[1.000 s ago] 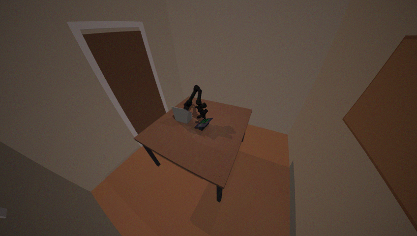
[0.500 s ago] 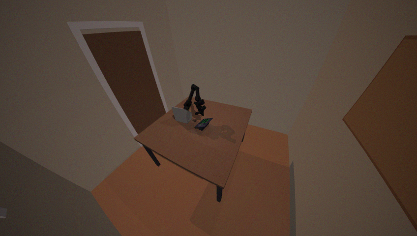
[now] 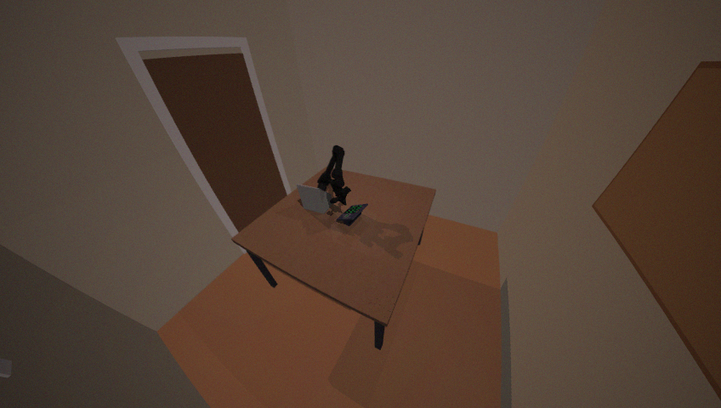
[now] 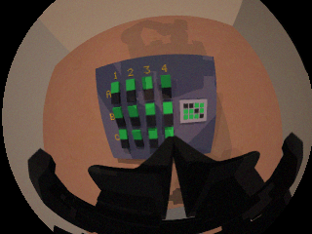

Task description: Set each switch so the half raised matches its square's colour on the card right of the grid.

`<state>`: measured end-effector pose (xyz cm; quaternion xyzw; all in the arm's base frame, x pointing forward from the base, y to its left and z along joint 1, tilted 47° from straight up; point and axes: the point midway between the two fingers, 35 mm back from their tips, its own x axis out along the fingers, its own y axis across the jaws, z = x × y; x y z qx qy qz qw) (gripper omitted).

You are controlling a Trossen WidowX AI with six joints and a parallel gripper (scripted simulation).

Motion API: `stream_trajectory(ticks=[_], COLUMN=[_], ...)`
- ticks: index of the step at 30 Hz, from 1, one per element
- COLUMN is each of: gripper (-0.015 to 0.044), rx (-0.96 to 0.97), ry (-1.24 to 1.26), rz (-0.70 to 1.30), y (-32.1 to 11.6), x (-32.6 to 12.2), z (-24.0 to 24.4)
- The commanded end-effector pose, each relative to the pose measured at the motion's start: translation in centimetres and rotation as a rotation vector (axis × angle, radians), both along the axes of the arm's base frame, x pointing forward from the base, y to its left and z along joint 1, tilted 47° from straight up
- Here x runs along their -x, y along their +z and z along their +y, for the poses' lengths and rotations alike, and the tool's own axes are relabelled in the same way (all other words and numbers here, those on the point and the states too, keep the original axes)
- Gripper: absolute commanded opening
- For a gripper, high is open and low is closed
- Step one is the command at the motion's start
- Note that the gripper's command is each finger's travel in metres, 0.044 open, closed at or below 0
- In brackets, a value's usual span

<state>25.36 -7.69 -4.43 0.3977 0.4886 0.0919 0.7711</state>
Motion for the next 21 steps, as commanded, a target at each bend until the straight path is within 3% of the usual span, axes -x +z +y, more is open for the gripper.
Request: stream_trajectory(ticks=[1,21], gripper=[0.0000,0.0000], rx=[-0.001,-0.003], ry=[-0.001,-0.008], rz=[-0.016,-0.024], y=[-1.4,-3.5], x=[-0.9,-2.5], z=[1.0,2.9])
